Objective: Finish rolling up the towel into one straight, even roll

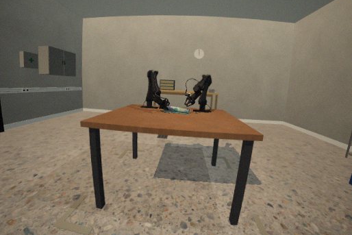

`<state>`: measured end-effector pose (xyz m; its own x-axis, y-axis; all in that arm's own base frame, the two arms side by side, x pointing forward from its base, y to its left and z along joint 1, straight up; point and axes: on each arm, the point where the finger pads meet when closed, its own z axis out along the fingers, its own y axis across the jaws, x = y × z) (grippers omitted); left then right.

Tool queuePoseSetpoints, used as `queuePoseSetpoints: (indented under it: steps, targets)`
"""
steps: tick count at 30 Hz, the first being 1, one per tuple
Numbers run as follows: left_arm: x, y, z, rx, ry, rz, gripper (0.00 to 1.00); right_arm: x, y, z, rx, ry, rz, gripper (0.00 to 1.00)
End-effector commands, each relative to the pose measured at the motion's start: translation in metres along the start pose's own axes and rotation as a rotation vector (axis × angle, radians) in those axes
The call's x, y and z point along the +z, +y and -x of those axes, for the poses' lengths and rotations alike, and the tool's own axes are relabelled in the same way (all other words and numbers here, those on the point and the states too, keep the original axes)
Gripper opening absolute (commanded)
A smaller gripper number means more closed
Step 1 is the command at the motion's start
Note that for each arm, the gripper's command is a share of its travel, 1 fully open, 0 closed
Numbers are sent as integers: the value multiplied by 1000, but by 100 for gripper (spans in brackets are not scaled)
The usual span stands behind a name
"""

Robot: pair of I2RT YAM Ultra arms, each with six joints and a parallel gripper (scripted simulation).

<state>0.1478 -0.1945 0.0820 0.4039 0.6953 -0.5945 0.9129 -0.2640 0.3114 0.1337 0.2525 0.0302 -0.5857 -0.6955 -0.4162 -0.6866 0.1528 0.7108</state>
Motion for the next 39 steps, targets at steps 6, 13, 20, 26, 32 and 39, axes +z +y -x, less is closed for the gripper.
queuePoseSetpoints:
  steps: [6,13,20,26,32,39]
  targets:
    - [5,9,-1,31,-27,17,98,-2,-3,10,-26,-25,13,30]
    - [23,-2,-15,28,-26,19,98,-2,-3,10,-26,-25,13,30]
    - [42,-14,-29,25,-24,21,98,-2,-3,10,-26,-25,13,30]
    - [47,-3,-24,25,-24,21,98,-2,-3,10,-26,-25,13,30]
    - [47,-3,-24,25,-24,21,81,-2,-3,10,-26,-25,13,30]
    - [47,-3,-24,25,-24,21,51,-2,-3,10,-26,-25,13,30]
